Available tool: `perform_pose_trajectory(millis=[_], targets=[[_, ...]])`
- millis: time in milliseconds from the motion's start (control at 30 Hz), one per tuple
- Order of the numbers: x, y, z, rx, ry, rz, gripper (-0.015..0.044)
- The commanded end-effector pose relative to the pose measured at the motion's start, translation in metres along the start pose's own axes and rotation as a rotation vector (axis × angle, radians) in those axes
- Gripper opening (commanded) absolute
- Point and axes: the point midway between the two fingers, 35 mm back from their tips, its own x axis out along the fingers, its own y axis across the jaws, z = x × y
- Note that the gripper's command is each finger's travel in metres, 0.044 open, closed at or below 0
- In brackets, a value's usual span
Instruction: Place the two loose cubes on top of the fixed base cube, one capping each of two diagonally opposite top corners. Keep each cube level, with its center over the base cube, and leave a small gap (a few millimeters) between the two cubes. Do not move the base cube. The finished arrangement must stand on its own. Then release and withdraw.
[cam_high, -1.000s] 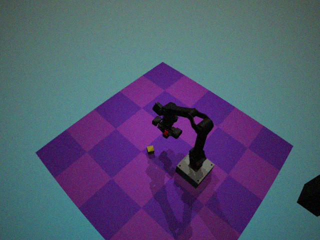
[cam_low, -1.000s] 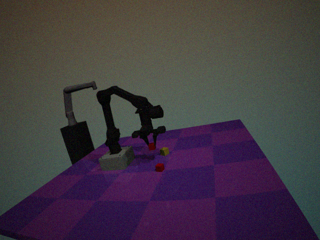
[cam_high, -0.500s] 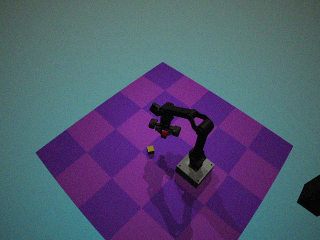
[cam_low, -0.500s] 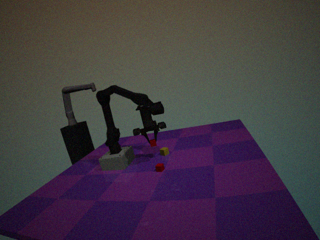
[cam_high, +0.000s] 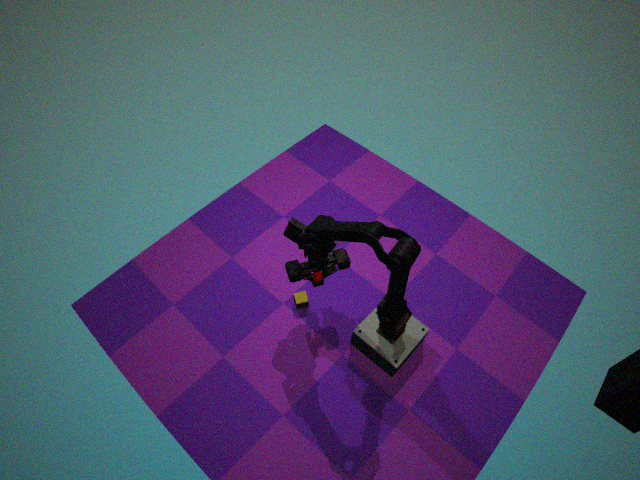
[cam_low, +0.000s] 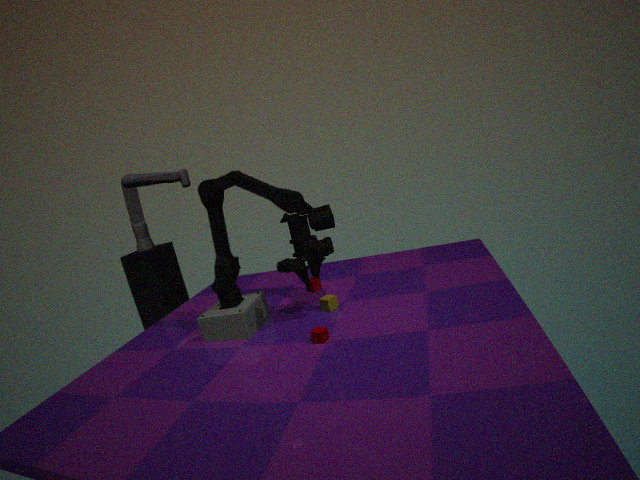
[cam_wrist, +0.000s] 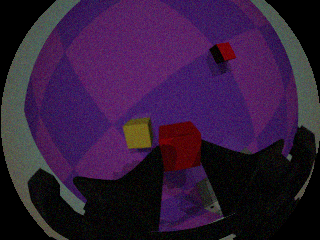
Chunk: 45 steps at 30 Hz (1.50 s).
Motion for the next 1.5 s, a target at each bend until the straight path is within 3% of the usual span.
perform_pose_trajectory(millis=[0, 433, 967, 1467], targets=[[0.006, 0.012, -0.007, -0.194, 0.006, 0.002, 0.0105], [0.018, 0.043, -0.028, -0.745, 0.007, 0.008, 0.0105], [0.019, 0.044, -0.029, -0.753, 0.007, 0.008, 0.0105], [0.045, 0.042, -0.029, -0.764, 0.007, 0.008, 0.0105]])
